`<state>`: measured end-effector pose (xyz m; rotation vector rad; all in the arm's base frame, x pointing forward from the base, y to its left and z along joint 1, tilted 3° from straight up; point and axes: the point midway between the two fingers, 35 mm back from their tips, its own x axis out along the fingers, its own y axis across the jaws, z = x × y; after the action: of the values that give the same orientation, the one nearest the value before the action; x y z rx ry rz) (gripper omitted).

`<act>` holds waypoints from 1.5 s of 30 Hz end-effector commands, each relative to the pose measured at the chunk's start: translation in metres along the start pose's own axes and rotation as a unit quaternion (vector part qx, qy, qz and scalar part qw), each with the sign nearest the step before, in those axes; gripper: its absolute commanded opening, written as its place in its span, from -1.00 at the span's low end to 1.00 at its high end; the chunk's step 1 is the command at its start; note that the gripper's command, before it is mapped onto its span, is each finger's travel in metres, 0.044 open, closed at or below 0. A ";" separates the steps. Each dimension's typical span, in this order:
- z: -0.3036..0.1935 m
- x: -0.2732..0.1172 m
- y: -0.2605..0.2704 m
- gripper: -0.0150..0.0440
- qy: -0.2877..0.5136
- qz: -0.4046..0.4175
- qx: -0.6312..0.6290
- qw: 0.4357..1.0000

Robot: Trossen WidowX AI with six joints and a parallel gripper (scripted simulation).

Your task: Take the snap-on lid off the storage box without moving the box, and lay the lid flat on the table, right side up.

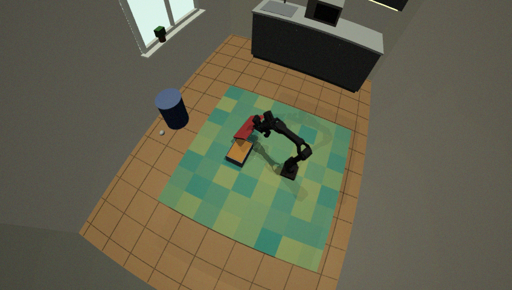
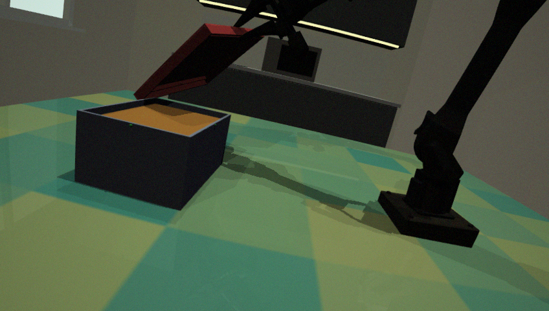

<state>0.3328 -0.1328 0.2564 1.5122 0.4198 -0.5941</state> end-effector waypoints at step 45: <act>0.094 -0.011 0.001 -0.49 -0.002 0.008 -0.010 1.000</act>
<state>0.3142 -0.2200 0.2601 1.5087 0.4180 -0.5954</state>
